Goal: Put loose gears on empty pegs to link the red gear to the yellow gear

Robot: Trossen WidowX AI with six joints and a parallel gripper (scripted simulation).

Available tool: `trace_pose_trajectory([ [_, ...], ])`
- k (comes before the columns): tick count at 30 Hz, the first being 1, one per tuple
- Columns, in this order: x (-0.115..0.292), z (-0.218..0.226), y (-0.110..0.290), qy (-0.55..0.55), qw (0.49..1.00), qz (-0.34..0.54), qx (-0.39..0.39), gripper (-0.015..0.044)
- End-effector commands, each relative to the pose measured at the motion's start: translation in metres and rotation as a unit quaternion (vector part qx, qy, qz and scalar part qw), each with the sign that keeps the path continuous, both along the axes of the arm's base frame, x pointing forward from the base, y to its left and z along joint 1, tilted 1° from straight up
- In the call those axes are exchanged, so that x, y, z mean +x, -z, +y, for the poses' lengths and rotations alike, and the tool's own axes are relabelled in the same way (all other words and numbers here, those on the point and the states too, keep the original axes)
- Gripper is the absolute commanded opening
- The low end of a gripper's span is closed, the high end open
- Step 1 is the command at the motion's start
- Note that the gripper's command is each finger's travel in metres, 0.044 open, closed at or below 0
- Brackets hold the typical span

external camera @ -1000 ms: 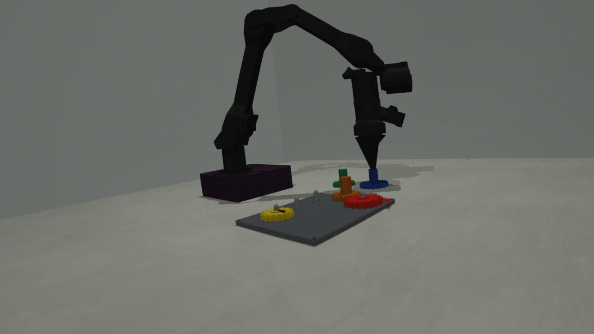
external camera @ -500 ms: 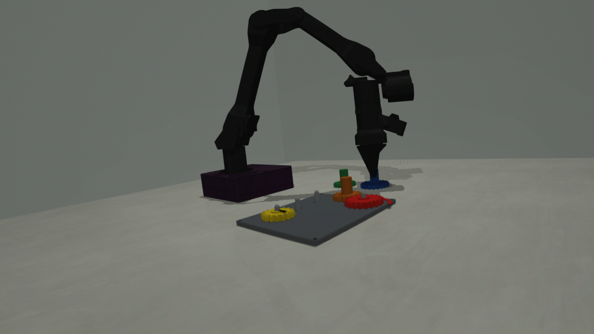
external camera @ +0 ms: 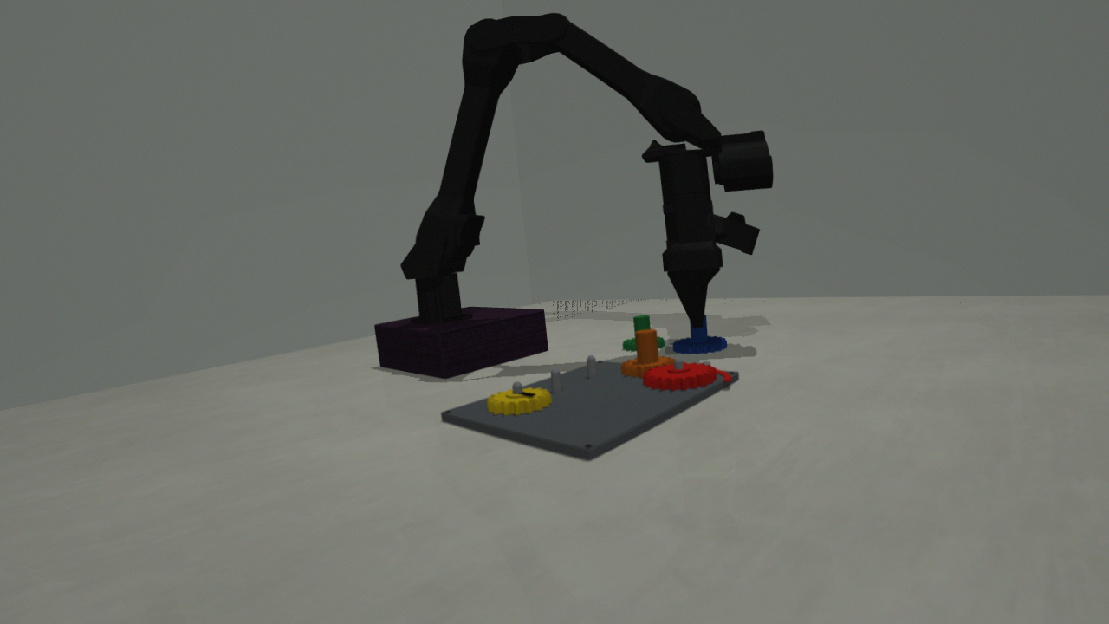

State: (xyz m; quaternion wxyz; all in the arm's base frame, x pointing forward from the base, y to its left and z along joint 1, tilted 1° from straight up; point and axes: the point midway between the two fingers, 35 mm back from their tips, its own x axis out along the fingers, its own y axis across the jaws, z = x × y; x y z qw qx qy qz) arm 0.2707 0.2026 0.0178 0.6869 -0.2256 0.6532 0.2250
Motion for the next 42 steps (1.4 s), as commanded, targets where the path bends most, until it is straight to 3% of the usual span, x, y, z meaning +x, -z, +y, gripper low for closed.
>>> trace_pose_trajectory([
  [1,0.000,0.000,0.000,0.001,1.000,-0.001,0.000,0.0052],
  [4,0.000,0.000,0.000,0.001,1.000,-0.001,0.000,0.0000],
  [42,0.002,0.005,-0.096,0.001,1.000,-0.002,0.001,0.0000],
])
